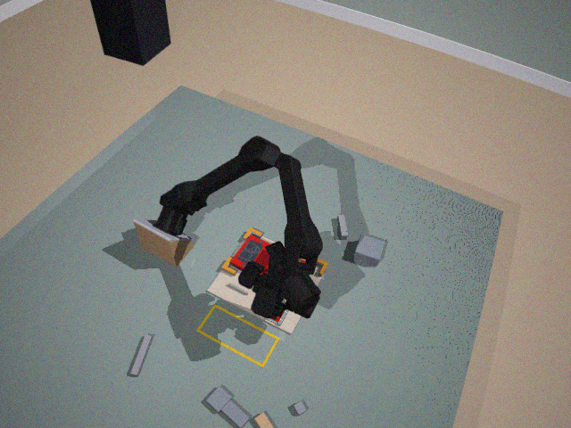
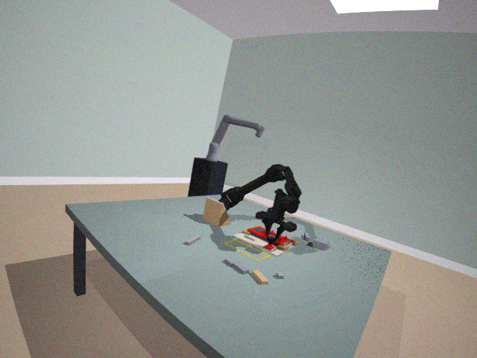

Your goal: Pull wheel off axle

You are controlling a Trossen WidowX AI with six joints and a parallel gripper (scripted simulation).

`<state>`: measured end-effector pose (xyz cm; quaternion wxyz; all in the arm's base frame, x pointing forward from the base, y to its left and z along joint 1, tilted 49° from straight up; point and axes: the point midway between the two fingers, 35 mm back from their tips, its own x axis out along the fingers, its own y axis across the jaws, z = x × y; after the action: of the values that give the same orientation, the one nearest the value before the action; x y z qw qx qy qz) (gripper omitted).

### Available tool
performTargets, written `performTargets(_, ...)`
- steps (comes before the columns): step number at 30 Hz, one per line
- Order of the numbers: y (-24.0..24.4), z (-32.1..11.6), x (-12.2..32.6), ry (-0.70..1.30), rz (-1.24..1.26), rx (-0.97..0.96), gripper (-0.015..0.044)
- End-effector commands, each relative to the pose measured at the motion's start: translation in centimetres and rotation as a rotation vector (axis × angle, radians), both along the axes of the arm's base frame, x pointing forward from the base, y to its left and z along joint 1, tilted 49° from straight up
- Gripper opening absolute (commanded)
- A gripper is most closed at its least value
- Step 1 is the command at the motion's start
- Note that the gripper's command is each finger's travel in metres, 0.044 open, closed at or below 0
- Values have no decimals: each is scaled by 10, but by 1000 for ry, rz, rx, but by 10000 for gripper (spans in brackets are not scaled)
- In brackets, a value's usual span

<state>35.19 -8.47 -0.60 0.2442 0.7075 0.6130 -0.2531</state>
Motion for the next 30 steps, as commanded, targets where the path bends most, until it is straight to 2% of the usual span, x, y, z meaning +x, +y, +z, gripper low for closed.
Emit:
performTargets(1,-5,4,0,-7,-6,-7,0)
performTargets(30,-12,10,-2,-8,-9,-7,0)
